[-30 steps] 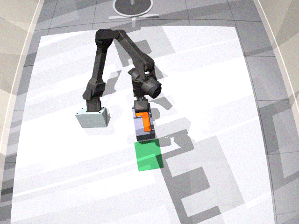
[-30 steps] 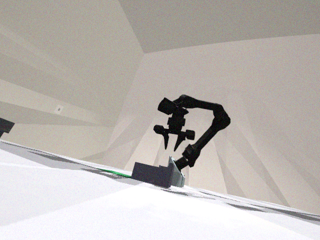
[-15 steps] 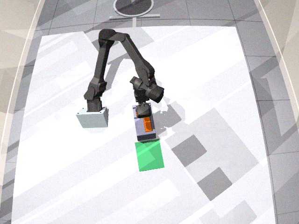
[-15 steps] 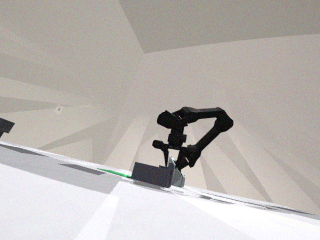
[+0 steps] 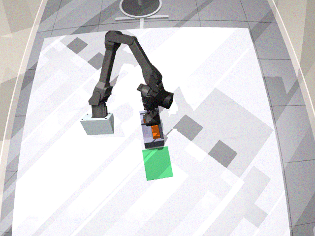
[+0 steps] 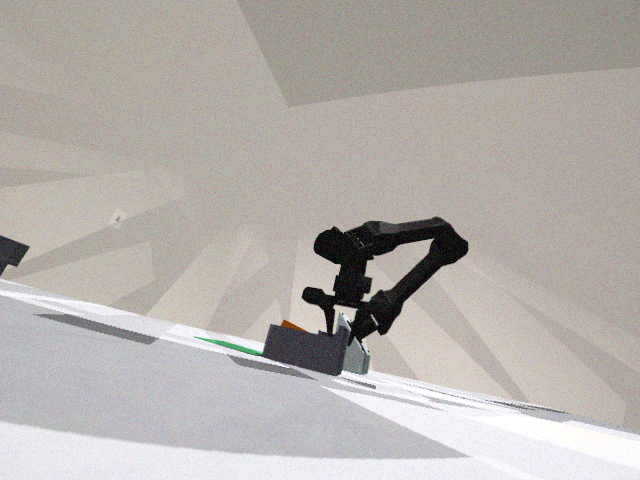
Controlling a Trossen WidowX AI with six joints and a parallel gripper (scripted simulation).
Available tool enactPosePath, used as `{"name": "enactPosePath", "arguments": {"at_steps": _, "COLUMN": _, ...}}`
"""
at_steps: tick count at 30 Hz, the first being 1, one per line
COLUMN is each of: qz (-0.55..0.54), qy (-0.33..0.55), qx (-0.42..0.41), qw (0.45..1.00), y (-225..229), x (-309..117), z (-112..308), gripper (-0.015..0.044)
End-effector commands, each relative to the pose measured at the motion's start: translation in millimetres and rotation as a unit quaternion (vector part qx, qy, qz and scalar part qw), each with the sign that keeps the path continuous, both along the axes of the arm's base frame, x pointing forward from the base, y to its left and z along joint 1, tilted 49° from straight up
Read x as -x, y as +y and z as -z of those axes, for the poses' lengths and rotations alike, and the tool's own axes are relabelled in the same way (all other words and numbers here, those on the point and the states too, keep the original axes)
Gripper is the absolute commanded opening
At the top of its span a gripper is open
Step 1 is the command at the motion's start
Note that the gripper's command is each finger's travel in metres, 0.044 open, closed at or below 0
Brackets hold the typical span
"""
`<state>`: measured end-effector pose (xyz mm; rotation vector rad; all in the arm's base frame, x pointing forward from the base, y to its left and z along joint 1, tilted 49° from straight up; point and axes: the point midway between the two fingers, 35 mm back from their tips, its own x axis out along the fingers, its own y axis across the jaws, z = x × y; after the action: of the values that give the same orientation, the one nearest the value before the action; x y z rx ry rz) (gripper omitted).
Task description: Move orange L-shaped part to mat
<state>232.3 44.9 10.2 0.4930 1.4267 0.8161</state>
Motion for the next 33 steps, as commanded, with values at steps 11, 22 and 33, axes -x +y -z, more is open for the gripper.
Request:
{"name": "enactPosePath", "arguments": {"at_steps": 11, "qz": 0.000, "qy": 0.003, "qx": -0.004, "qw": 1.000, "y": 16.4, "x": 2.8, "z": 13.3, "gripper": 0.0180}}
{"name": "enactPosePath", "arguments": {"at_steps": 22, "qz": 0.000, "qy": 0.001, "qx": -0.004, "qw": 1.000, "y": 16.2, "x": 2.2, "z": 11.7, "gripper": 0.0180}}
{"name": "enactPosePath", "arguments": {"at_steps": 33, "qz": 0.000, "qy": 0.003, "qx": -0.004, "qw": 1.000, "y": 14.2, "x": 4.4, "z": -4.4, "gripper": 0.0180}}
